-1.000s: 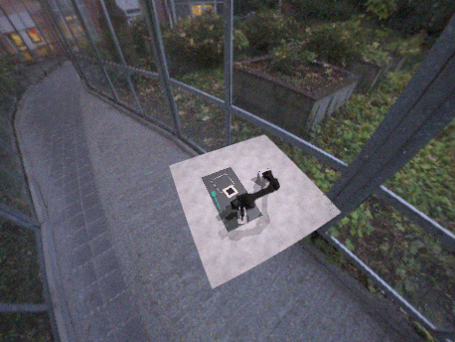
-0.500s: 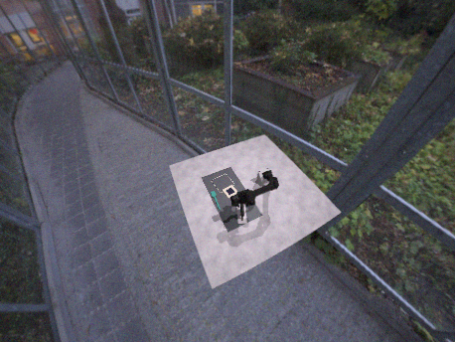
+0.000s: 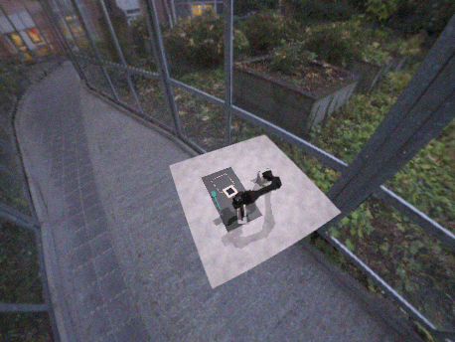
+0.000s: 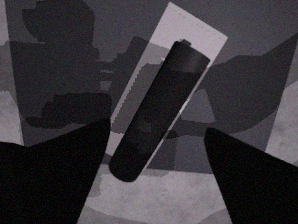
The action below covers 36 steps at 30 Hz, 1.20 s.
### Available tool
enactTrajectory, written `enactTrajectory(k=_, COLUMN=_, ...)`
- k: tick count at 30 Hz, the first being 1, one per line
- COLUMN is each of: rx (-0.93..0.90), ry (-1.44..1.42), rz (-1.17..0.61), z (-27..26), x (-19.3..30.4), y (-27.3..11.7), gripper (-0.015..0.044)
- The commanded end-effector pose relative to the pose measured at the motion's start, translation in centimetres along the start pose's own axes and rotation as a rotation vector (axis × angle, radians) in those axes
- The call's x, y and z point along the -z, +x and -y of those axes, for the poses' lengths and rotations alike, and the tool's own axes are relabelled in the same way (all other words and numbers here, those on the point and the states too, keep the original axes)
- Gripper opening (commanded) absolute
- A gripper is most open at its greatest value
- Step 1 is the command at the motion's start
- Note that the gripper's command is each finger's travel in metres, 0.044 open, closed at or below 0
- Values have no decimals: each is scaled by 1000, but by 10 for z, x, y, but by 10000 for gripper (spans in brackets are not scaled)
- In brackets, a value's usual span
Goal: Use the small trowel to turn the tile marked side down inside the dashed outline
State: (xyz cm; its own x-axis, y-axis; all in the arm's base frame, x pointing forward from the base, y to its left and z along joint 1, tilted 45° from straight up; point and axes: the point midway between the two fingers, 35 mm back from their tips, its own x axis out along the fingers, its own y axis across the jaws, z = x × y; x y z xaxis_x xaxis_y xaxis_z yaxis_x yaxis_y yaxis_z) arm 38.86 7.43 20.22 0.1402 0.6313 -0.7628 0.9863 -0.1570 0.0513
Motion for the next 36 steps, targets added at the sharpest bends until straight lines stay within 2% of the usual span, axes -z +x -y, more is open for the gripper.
enactTrajectory(k=1, rx=-21, ry=-123, rz=29, z=3, x=1, y=2, gripper=300)
enactTrajectory(k=36, rx=-96, ry=-1227, rz=340, z=22, x=12, y=21, gripper=300)
